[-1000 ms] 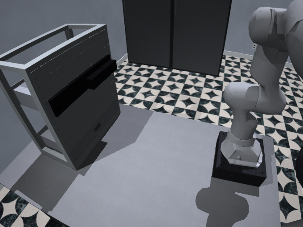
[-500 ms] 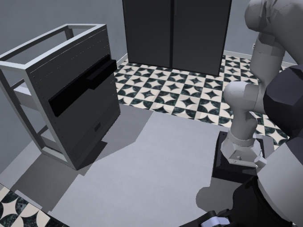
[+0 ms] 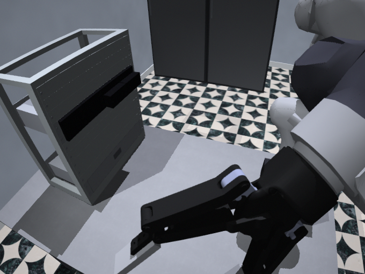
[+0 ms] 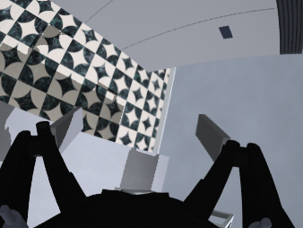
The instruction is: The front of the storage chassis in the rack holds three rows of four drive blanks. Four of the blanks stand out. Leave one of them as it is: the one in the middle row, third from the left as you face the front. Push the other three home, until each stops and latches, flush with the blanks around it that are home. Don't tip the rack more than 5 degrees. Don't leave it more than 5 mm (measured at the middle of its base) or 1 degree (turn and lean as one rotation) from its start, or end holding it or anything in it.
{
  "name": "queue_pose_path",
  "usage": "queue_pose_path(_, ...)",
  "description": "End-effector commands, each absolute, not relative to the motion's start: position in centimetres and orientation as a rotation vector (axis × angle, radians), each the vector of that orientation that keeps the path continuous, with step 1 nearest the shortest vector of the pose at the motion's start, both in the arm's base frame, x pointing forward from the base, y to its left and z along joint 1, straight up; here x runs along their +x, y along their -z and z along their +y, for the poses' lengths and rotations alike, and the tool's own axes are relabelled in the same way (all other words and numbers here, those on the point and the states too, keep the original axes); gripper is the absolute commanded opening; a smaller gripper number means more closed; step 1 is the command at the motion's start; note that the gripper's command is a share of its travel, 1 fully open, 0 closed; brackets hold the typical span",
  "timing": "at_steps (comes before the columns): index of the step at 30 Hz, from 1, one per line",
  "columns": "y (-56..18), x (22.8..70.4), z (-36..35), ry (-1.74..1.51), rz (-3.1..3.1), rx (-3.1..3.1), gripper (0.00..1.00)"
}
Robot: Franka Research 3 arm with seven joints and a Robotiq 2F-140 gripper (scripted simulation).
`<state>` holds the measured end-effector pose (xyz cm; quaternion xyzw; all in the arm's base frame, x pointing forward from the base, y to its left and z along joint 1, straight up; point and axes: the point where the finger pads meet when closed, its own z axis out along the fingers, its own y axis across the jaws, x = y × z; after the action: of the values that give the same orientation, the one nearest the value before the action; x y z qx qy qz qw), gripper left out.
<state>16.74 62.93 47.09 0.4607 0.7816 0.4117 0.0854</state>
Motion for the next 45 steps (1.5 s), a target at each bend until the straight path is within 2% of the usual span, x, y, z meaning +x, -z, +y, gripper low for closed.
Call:
queue_pose_path(1,-49.1,17.7,63.2,-1.402,2.212,1.5,1.0)
queue_pose_path(13,-52.1,21.8,61.7,-1.619,2.01,1.518,1.0)
queue_pose_path(32,-52.4,28.3,58.9,-1.783,1.754,1.464,1.0)
queue_pose_path(45,-48.9,36.9,53.4,-1.814,1.535,1.366,1.0)
